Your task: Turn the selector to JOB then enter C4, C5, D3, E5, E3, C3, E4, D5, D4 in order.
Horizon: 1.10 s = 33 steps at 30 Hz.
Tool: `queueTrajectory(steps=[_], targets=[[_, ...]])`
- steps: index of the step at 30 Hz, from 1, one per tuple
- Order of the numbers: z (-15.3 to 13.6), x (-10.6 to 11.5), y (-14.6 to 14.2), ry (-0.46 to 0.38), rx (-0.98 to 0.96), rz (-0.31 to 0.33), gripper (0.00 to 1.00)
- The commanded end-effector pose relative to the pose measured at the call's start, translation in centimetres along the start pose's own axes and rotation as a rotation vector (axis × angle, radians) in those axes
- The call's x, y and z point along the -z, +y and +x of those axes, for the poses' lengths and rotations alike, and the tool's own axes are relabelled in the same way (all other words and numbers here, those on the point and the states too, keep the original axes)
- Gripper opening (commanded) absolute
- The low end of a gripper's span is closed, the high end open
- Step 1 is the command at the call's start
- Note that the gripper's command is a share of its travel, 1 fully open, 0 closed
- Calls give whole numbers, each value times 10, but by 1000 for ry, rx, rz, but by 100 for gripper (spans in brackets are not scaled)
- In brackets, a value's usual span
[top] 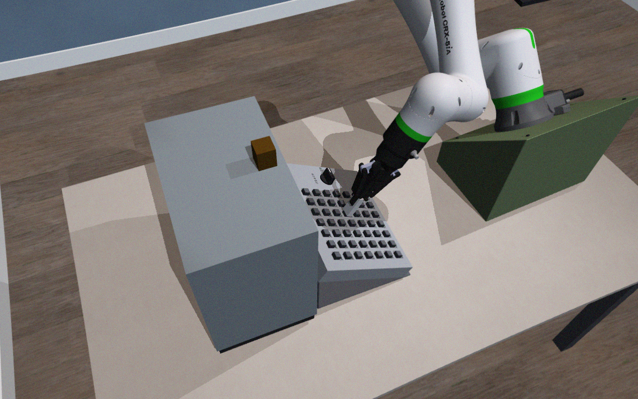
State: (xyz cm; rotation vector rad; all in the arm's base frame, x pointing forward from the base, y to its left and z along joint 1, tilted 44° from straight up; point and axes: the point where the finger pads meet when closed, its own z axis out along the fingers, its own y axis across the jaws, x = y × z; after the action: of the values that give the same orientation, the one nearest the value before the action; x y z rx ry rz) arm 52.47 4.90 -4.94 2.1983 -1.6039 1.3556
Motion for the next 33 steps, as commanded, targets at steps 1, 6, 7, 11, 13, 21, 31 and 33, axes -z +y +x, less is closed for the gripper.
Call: queueTrajectory(steps=[1, 6, 7, 11, 13, 21, 31, 33], targets=[[0, -1, 0, 0, 0, 0, 0], [0, -3, 0, 0, 0, 0, 0], [0, -3, 0, 0, 0, 0, 0], [0, -4, 0, 0, 0, 0, 0], [0, -4, 0, 0, 0, 0, 0], [0, -4, 0, 0, 0, 0, 0], [0, -4, 0, 0, 0, 0, 0], [0, -4, 0, 0, 0, 0, 0]])
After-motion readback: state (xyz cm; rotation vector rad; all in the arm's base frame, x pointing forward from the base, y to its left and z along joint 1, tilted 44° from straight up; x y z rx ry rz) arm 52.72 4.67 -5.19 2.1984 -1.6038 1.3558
